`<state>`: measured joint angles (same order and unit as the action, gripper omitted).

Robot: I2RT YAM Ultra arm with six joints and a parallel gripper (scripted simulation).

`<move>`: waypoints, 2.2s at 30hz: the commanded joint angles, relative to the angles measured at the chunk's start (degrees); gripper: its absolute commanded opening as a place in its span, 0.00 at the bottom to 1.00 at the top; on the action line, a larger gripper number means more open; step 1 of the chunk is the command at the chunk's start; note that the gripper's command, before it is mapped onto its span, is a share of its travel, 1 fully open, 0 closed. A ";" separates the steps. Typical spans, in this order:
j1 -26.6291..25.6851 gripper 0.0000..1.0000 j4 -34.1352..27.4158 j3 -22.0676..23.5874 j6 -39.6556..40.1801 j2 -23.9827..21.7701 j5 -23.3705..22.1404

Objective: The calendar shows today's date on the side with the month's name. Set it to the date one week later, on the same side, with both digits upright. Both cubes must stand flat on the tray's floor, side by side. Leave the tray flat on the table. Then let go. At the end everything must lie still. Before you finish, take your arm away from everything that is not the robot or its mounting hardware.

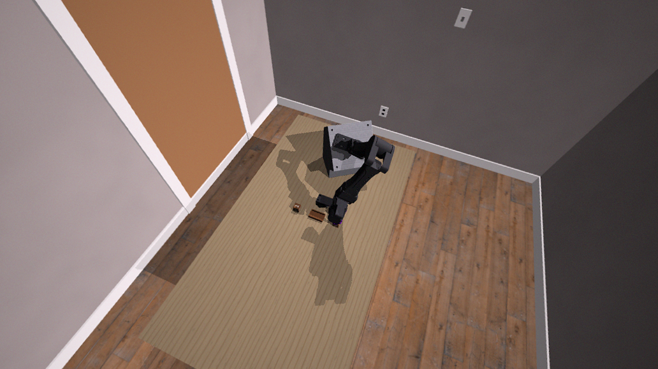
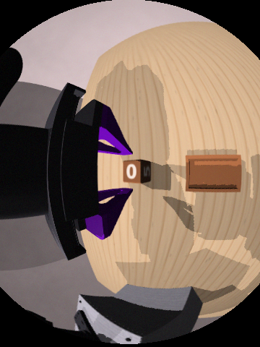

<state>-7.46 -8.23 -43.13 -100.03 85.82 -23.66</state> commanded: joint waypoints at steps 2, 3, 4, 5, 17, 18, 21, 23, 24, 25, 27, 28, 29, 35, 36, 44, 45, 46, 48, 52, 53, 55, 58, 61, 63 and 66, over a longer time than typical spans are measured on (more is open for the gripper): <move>-0.25 0.47 -0.05 -0.18 -0.09 -0.32 0.26; -0.25 0.47 -0.05 -0.18 -0.09 -0.32 0.26; -0.25 0.47 -0.05 -0.18 -0.09 -0.32 0.26; -0.25 0.47 -0.05 -0.18 -0.09 -0.32 0.26; 0.17 0.47 1.13 -0.23 -0.44 0.76 0.53; 0.29 0.47 1.45 -0.25 -0.54 1.07 0.60; 0.70 0.47 2.61 -0.33 -0.89 2.18 0.87; 1.00 0.47 3.45 -0.41 -1.14 3.00 1.06; 1.15 0.47 3.87 -0.45 -1.26 3.41 1.15; 1.29 0.47 4.27 -0.50 -1.38 3.82 1.24; 1.29 0.47 4.27 -0.50 -1.38 3.82 1.24; 1.43 0.47 4.66 -0.55 -1.49 4.21 1.33; 1.56 0.47 5.02 -0.60 -1.60 4.58 1.41; 2.06 0.47 6.46 -0.82 -2.02 6.08 1.74; 2.10 0.47 6.56 -0.83 -2.05 6.19 1.76; 2.14 0.47 6.68 -0.85 -2.09 6.32 1.79; 2.14 0.47 6.68 -0.85 -2.09 6.32 1.79; 2.14 0.47 6.68 -0.85 -2.09 6.32 1.79; 2.14 0.47 6.68 -0.85 -2.09 6.32 1.79; 2.14 0.47 6.68 -0.85 -2.09 6.32 1.79; 2.14 0.47 6.68 -0.85 -2.09 6.32 1.79; 2.14 0.47 6.68 -0.85 -2.09 6.32 1.79; 2.14 0.47 6.68 -0.85 -2.09 6.32 1.79; 2.14 0.47 6.68 -0.85 -2.09 6.32 1.79; 2.14 0.47 6.68 -0.85 -2.09 6.32 1.79; 2.14 0.47 6.68 -0.85 -2.09 6.32 1.79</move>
<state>-5.21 -1.58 -43.83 -102.02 92.42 -22.46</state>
